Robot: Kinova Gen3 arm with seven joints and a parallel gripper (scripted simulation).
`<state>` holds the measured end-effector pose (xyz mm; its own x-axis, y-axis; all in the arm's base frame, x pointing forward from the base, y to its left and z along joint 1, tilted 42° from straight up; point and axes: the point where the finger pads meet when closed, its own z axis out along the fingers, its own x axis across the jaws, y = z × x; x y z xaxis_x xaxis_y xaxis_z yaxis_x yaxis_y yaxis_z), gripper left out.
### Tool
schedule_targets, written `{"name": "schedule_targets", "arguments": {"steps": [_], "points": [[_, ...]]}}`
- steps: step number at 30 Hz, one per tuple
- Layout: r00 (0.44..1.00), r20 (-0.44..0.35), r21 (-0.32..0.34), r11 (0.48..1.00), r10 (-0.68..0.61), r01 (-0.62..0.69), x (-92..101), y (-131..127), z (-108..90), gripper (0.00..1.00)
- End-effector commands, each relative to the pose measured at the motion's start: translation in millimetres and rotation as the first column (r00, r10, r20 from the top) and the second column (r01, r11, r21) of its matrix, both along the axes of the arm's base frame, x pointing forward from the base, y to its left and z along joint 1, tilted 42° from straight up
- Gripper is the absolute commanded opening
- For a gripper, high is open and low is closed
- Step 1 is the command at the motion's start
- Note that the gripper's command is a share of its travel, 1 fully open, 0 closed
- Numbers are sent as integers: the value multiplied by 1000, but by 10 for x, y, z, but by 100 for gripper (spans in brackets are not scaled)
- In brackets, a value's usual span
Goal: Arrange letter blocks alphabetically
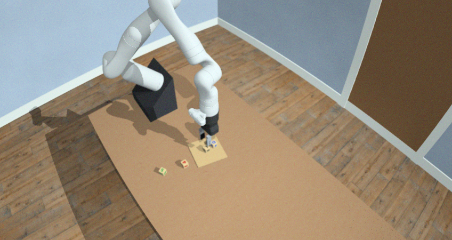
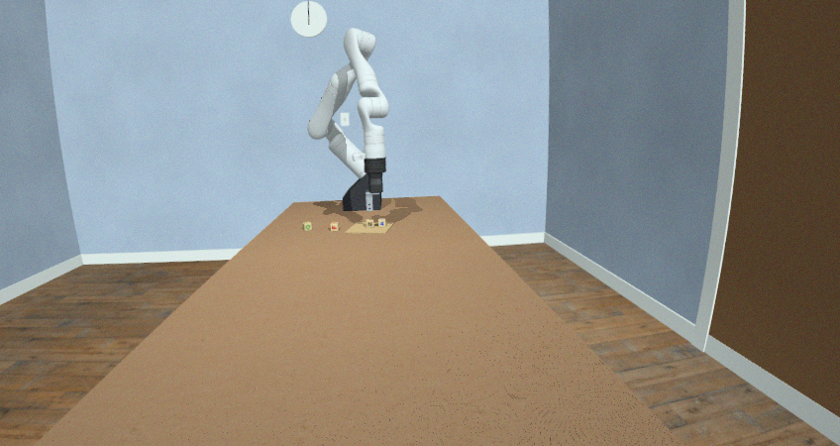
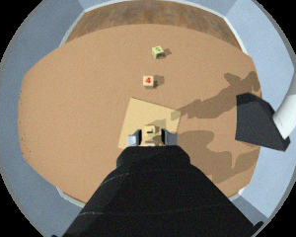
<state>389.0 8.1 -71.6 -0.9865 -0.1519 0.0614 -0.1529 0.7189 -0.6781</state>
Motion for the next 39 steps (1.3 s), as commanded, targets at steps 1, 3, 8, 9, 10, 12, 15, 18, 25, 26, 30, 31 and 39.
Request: {"name": "schedule_targets", "arguments": {"steps": [1, 3, 8, 9, 10, 12, 15, 18, 25, 26, 30, 31, 39], "points": [[1000, 9, 9, 1000, 9, -9, 31, 165, 115, 79], [1000, 10, 8, 1000, 9, -9, 27, 210, 165, 79], [1000, 10, 8, 1000, 9, -9, 22, 258, 219, 79], [1000, 10, 8, 1000, 9, -9, 21, 260, 221, 79], [1000, 10, 8, 1000, 9, -9, 21, 260, 221, 79], [1000, 10, 8, 1000, 9, -9, 21, 260, 221, 100], [1000, 10, 8, 1000, 9, -9, 21, 260, 221, 100], [1000, 10, 8, 1000, 9, -9, 21, 260, 221, 100], [1000, 10, 8, 1000, 9, -9, 21, 260, 221, 100], [1000, 10, 8, 1000, 9, -9, 21, 260, 221, 100], [1000, 10, 8, 1000, 9, -9, 21, 260, 221, 100], [1000, 10, 8, 1000, 9, -9, 21, 260, 221, 100], [1000, 6, 8, 1000, 13, -13, 24, 256, 225, 100]]}}
